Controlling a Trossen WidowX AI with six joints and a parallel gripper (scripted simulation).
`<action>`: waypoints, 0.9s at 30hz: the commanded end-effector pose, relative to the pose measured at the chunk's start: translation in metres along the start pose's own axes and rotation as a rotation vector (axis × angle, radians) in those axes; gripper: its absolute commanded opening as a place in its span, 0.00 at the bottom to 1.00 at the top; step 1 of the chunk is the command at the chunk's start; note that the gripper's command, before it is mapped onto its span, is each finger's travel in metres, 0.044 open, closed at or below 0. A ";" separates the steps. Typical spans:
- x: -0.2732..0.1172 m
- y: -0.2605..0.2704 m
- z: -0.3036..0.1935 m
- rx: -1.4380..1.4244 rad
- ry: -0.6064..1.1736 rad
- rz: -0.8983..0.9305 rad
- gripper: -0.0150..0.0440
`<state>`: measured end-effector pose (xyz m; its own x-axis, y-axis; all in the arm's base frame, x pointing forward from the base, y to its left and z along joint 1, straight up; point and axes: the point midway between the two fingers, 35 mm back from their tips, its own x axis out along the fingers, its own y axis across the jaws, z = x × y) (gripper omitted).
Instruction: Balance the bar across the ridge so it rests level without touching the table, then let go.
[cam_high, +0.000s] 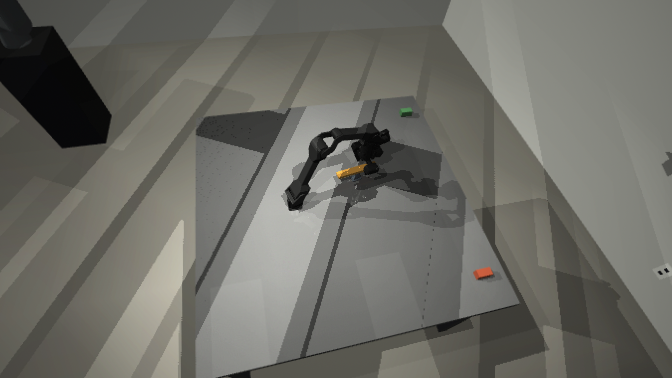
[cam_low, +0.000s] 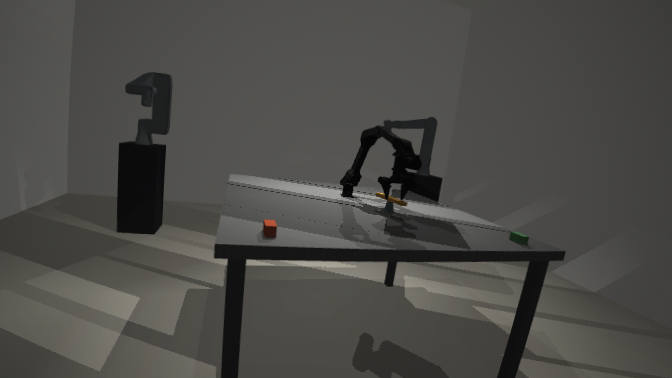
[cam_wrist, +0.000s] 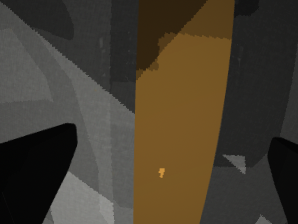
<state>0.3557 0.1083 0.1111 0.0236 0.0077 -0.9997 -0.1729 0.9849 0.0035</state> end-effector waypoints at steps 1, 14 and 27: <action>-0.033 0.001 0.005 0.000 -0.017 0.002 1.00; -0.094 0.000 -0.001 0.000 -0.029 0.004 1.00; -0.094 0.000 -0.001 0.000 -0.029 0.004 1.00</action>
<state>0.3531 0.1075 0.2046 0.0541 0.0168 -0.9984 -0.1731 0.9849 0.0072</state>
